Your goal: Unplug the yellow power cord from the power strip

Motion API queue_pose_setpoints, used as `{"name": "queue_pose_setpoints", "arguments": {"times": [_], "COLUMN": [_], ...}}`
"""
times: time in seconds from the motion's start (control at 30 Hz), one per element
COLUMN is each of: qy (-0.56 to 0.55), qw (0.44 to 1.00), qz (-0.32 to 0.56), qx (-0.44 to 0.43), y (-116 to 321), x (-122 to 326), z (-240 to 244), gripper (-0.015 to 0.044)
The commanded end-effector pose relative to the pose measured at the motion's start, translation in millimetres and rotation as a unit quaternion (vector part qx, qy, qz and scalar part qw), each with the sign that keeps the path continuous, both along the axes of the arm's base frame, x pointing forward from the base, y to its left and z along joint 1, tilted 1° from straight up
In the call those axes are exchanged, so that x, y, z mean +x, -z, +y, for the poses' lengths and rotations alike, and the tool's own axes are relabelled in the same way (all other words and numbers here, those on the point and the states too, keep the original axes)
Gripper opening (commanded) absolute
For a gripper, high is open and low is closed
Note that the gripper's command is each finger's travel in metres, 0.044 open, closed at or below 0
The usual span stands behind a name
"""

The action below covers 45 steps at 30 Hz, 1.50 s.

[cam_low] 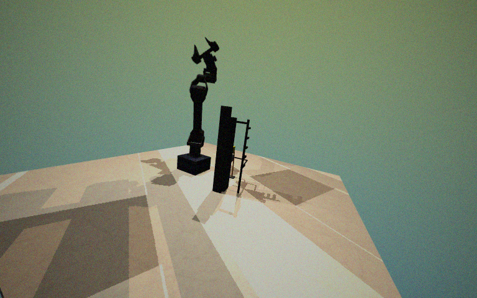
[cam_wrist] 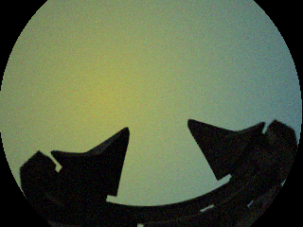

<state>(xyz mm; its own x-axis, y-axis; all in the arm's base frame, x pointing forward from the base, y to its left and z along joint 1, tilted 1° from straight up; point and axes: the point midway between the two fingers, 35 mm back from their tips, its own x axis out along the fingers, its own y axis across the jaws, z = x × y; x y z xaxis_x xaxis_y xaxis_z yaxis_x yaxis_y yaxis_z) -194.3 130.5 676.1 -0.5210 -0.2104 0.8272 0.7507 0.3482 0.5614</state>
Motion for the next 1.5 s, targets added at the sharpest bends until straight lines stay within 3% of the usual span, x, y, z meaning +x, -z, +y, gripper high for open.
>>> {"name": "queue_pose_setpoints", "arguments": {"times": [0.0, 0.27, 0.5, 0.83, 1.13, 1.47], "qy": [0.003, 0.193, 0.455, 0.714, 0.786, 0.728], "qw": [1.0, 0.98, 0.883, 0.641, 0.415, 0.186], "qz": [-0.003, -0.045, -0.115, -0.283, -0.456, -0.655], "qx": [-0.002, -0.026, -0.02, 0.007, 0.038, 0.077], "y": [0.6, 19.5, 56.0, 129.1, 200.7, 287.0], "x": [0.2, 7.7, 47.9, 139.6, 232.3, 338.8], "z": [1.5, 70.6, 160.7, 254.2, 286.2, 271.3], "gripper": [0.0374, 0.0164, 0.016, 0.016, 0.016, 0.016]}}
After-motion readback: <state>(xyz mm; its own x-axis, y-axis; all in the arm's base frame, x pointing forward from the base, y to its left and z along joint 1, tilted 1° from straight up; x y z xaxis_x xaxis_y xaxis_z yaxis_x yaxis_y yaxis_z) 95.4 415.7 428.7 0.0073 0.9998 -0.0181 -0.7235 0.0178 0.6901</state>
